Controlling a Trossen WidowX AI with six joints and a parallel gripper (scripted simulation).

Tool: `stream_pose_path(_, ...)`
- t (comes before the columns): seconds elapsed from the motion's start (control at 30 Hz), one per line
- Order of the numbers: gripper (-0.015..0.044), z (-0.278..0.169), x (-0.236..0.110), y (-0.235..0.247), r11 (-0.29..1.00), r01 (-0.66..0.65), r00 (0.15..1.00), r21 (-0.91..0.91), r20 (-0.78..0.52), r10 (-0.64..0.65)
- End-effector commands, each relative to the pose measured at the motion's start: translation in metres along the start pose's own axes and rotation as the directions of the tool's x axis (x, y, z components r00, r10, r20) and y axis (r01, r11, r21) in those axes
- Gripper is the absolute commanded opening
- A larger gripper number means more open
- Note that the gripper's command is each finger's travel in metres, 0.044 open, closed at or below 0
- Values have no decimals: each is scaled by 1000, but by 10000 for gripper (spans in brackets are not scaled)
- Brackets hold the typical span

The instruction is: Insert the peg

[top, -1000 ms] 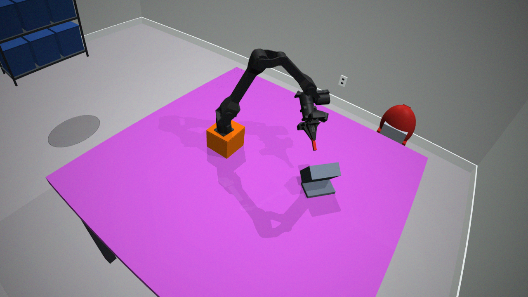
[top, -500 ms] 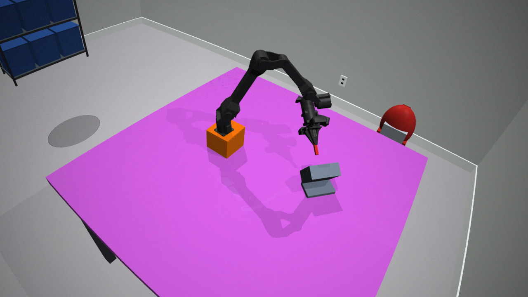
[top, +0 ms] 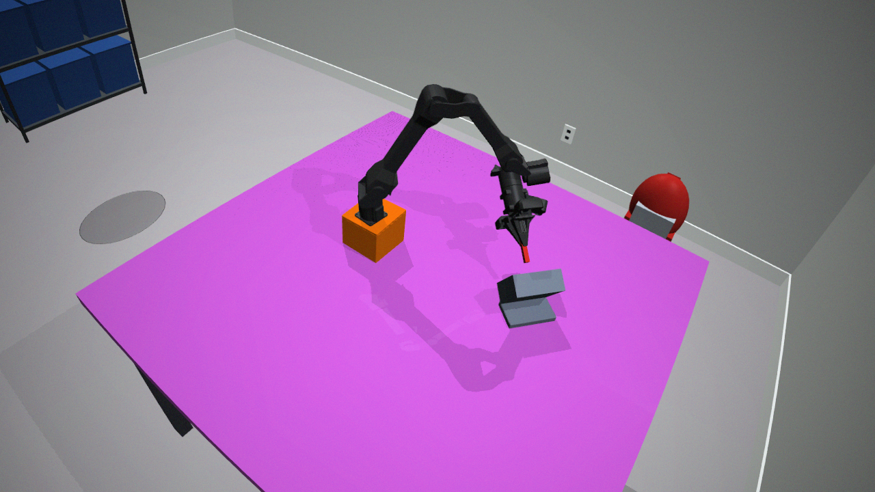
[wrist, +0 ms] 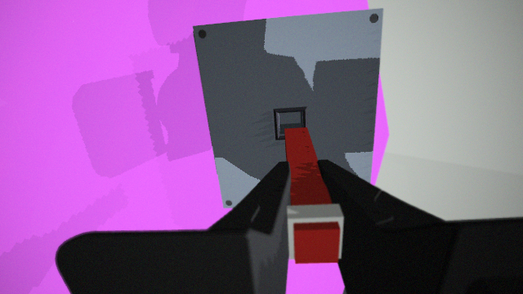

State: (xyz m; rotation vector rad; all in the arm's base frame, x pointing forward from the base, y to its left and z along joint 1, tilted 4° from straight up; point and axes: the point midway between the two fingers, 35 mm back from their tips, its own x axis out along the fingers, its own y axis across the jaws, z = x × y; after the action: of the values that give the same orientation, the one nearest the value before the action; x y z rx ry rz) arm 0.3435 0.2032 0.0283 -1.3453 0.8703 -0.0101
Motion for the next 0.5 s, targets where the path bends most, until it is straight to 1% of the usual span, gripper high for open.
stream_pose_path(0.0,0,-3,4,1,1000,7,1000,-13,-6,-7)
stream_pose_path(0.47,0,-1,18,1,1000,9,1000,-13,-5,-9)
